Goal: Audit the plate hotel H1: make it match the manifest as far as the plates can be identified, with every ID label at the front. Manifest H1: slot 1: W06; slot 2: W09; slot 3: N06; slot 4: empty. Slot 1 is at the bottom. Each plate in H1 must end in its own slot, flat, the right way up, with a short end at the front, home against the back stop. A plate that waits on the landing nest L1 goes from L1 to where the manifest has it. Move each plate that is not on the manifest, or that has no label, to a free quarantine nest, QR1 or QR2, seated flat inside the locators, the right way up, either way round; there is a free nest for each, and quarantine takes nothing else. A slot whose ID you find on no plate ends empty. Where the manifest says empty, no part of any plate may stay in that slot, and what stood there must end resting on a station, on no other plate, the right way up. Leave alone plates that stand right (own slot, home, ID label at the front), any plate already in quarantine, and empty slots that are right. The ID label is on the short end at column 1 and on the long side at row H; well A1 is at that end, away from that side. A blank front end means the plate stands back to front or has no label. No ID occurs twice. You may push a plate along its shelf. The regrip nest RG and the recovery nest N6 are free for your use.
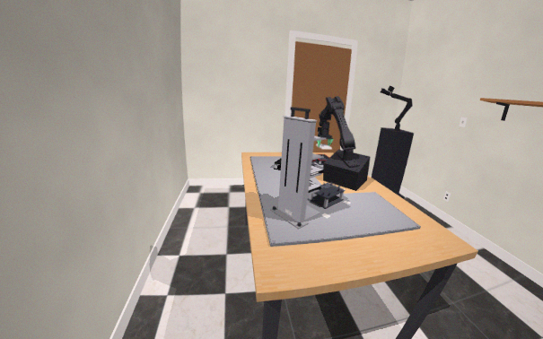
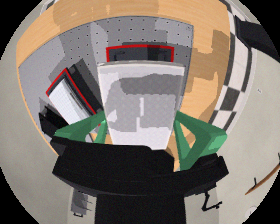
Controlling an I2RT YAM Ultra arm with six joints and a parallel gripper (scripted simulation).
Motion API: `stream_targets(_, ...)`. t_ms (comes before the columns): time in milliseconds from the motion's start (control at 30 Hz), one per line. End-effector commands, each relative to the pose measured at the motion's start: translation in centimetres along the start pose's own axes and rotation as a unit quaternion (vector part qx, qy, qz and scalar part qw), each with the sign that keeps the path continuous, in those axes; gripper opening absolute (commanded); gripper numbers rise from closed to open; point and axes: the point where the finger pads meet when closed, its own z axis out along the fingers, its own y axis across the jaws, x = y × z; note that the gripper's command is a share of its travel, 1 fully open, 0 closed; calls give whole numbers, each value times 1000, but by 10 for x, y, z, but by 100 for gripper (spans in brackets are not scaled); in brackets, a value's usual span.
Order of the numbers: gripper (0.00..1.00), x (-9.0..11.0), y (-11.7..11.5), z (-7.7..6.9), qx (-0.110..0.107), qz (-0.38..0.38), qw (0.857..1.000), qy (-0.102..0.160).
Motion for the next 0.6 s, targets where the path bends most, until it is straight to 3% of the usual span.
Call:
stream_targets(0,86,-4,2,12,-3,0,1000,-8)
stream_targets(133,86,-4,1,22,-4,2,1000,-8)
stream_targets(233,86,-22,-1,-4,1,-2,999,-48)
stream_targets(567,86,-16,-1,0,0,-1,999,-39)
